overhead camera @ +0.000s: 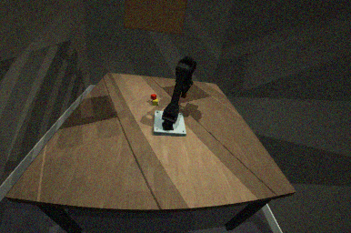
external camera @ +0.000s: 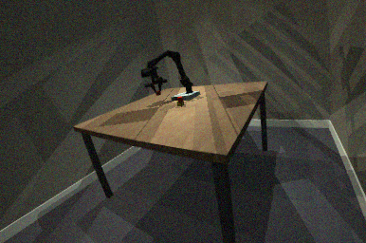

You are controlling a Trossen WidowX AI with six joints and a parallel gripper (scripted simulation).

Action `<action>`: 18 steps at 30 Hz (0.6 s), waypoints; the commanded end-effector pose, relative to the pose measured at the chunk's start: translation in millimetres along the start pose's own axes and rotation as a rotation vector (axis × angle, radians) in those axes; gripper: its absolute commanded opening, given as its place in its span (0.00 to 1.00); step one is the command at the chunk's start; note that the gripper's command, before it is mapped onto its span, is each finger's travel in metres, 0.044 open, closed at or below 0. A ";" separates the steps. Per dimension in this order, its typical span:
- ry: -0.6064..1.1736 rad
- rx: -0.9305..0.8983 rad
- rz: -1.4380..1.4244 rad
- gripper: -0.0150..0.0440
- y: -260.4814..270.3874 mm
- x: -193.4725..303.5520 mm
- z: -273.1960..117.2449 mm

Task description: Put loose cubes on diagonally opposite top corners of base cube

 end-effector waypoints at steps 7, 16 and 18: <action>-0.003 0.013 0.007 0.43 2.7 -3.6 -15.0; -0.007 0.012 0.039 0.43 15.9 -30.0 -14.6; -0.008 0.011 0.047 0.43 19.1 -35.7 -14.4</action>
Point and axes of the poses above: the point midway between the two fingers, 35 mm back from their tips, its own z axis out along the fingers, its own y axis across the jaws, x = y × z, the point moved 5 cm from there along -z, back along the fingers, and after that the axes turned 11 degrees about z, right-handed, at the moved point
